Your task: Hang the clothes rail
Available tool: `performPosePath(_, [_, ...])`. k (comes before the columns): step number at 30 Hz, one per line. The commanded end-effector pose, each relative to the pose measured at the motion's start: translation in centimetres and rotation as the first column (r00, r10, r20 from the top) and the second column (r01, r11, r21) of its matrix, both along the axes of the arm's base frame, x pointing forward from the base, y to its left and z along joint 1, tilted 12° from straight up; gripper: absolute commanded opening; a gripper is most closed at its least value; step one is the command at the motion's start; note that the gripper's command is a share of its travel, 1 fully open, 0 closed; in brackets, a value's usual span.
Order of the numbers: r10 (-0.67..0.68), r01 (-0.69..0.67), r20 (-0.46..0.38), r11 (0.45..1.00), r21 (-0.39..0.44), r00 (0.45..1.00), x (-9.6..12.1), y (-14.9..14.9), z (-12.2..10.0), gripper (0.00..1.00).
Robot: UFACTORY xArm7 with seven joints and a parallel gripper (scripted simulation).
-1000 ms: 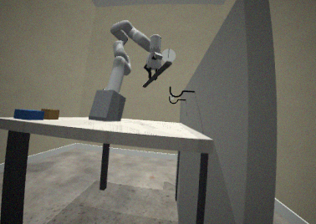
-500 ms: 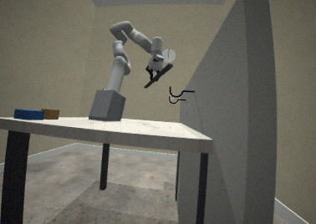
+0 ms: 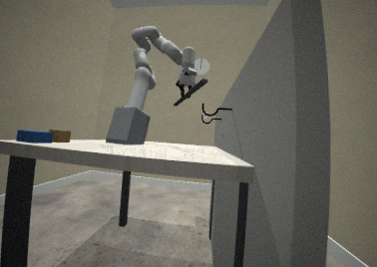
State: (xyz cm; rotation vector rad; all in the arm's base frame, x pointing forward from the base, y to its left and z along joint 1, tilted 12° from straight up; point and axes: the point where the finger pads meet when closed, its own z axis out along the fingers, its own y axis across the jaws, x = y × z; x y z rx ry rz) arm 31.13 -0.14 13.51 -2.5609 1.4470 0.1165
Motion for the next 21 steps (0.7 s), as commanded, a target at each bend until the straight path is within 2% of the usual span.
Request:
performPosePath(1, [-0.001,0.001,0.004,1.000,-0.001,1.000,0.25,0.69,0.29,0.00])
performPosePath(21, [-0.001,0.001,0.004,1.000,0.000,1.000,0.29,1.02,0.37,0.00])
